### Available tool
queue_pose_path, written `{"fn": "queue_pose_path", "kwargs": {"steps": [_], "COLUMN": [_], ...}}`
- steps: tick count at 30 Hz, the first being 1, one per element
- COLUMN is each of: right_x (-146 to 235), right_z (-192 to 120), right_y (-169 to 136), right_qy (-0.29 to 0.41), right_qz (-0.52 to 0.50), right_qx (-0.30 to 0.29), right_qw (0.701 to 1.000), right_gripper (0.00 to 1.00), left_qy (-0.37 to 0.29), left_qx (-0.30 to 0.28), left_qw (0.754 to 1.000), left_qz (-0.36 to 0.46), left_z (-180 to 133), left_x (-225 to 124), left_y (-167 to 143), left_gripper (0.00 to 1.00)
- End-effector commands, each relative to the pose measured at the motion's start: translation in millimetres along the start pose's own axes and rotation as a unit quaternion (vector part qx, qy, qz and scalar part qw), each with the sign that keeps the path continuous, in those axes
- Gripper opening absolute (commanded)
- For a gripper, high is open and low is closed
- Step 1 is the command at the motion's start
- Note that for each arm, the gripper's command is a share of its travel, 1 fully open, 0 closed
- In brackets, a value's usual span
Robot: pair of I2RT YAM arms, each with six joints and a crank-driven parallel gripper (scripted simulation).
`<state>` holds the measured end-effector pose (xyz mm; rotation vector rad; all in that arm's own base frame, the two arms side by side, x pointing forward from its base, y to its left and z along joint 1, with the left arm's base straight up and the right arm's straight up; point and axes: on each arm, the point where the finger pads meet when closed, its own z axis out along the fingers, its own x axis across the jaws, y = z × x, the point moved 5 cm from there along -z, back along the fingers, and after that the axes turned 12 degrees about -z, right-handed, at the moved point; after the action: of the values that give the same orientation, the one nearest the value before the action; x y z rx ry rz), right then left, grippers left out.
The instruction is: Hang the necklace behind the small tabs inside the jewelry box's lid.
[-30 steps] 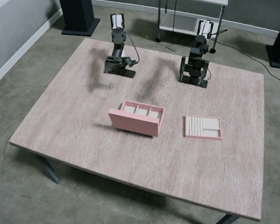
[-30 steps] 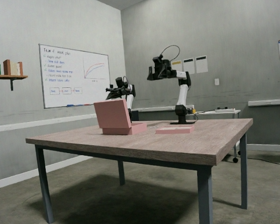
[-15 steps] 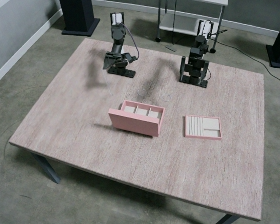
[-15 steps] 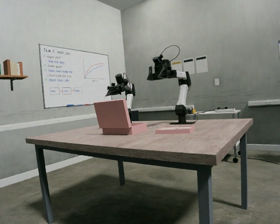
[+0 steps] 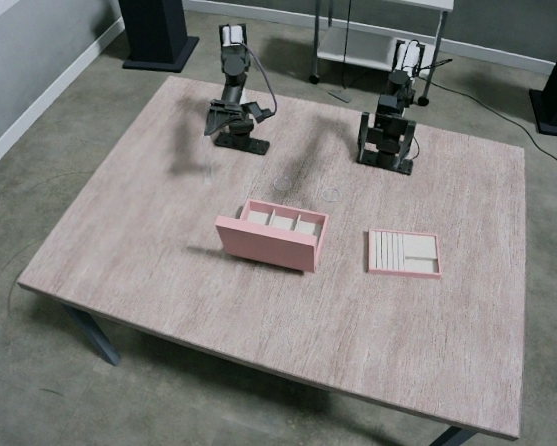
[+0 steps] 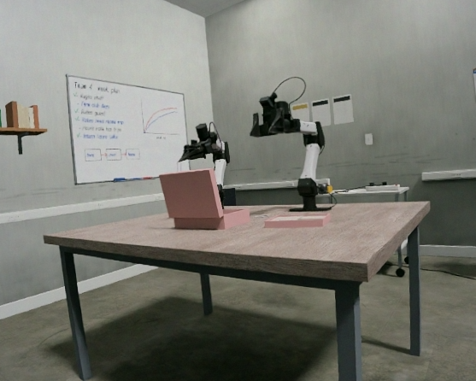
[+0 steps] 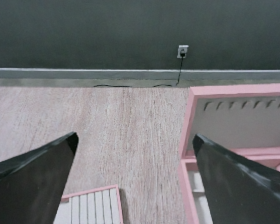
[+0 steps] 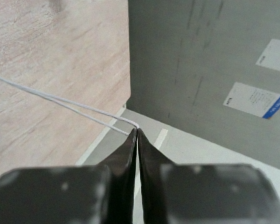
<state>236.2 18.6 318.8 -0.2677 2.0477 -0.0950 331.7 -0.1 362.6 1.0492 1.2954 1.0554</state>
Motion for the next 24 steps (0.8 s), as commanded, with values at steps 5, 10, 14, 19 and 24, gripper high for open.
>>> {"fn": "queue_pose_path", "kwargs": {"steps": [5, 10, 14, 19, 24], "right_x": [-18.3, -17.5, -17.0, -18.1, -22.6], "right_z": [-7.0, -6.7, -6.5, -3.0, 3.1], "right_y": [-5.4, -6.1, -6.1, 0.7, 9.1], "right_qy": [-0.03, -0.029, -0.028, -0.025, -0.008], "right_qz": [0.008, 0.008, 0.008, 0.011, 0.006], "right_qx": [0.005, 0.007, 0.008, 0.002, -0.004], "right_qw": [0.999, 1.0, 1.0, 1.0, 1.0], "right_gripper": [0.0, 0.0, 0.0, 0.0, 0.0], "left_qy": [0.002, 0.002, 0.002, 0.002, 0.002], "left_qx": [-0.01, -0.01, -0.01, -0.01, -0.01], "left_qw": [1.0, 1.0, 1.0, 1.0, 1.0], "left_qz": [-0.001, -0.001, -0.001, -0.001, -0.001], "left_z": [-0.6, -0.6, -0.6, -0.6, -0.6], "left_x": [-0.1, -0.1, -0.1, -0.1, -0.1], "left_y": [6.5, 6.5, 6.5, 6.5, 6.5], "left_gripper": [1.0, 1.0, 1.0, 1.0, 1.0]}}
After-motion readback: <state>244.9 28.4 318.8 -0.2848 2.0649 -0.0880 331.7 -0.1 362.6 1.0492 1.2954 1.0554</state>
